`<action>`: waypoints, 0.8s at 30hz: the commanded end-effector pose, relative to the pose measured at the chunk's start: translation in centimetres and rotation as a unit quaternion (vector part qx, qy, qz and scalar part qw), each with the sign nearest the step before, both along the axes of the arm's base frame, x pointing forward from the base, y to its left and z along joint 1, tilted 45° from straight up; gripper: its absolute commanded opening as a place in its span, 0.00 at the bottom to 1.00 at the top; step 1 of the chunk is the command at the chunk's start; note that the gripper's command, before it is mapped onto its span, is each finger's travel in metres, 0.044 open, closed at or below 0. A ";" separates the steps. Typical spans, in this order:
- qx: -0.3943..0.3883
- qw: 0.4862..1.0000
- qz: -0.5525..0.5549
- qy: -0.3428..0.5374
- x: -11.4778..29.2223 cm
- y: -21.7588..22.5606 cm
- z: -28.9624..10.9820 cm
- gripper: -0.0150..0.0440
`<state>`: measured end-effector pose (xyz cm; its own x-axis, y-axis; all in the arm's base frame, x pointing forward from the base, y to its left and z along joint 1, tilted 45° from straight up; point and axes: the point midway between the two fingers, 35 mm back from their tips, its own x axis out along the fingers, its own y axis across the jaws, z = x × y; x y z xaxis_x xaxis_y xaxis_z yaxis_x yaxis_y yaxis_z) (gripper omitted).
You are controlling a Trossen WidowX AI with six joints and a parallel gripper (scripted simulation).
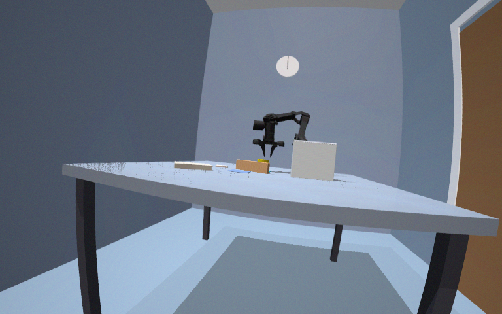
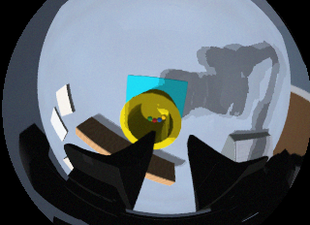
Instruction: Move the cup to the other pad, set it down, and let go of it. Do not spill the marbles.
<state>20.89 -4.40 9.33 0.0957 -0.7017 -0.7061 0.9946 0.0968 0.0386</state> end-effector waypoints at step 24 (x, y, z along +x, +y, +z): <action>0.003 1.000 0.000 0.001 -0.2 3.8 3.6 1.00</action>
<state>20.79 -1.21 12.35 0.0974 -0.6977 -0.7097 0.9943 0.1001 0.0381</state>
